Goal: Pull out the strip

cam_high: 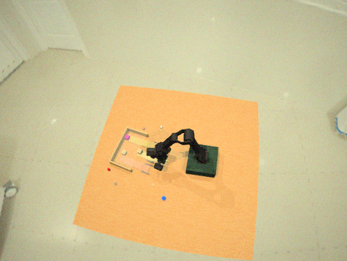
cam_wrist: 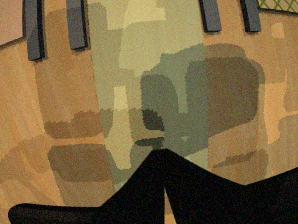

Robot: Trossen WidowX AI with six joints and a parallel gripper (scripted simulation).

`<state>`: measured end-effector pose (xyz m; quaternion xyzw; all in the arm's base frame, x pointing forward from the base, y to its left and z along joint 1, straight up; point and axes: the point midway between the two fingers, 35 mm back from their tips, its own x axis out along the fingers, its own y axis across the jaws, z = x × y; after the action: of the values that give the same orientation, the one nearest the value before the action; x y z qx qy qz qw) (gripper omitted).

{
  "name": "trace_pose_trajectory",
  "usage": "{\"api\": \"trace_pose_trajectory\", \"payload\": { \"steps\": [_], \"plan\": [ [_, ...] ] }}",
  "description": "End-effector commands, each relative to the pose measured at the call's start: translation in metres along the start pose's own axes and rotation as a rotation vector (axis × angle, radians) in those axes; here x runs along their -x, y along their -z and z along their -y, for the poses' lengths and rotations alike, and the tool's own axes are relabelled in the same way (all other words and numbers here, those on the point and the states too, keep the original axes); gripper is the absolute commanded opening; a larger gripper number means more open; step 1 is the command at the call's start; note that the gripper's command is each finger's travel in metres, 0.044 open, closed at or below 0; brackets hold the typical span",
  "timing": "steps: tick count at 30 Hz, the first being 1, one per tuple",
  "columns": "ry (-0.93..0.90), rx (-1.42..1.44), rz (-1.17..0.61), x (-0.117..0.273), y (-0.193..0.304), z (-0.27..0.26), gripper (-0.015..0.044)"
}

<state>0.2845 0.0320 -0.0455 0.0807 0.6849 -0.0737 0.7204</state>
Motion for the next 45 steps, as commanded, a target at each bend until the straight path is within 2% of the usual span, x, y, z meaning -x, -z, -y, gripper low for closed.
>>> {"api": "trace_pose_trajectory", "payload": {
  "steps": [1,45],
  "plan": [
    [0.007,-0.003,-0.033,-0.005,0.016,0.003,0.0],
    [0.007,-0.003,-0.036,-0.004,0.064,0.004,0.0]
  ]
}}
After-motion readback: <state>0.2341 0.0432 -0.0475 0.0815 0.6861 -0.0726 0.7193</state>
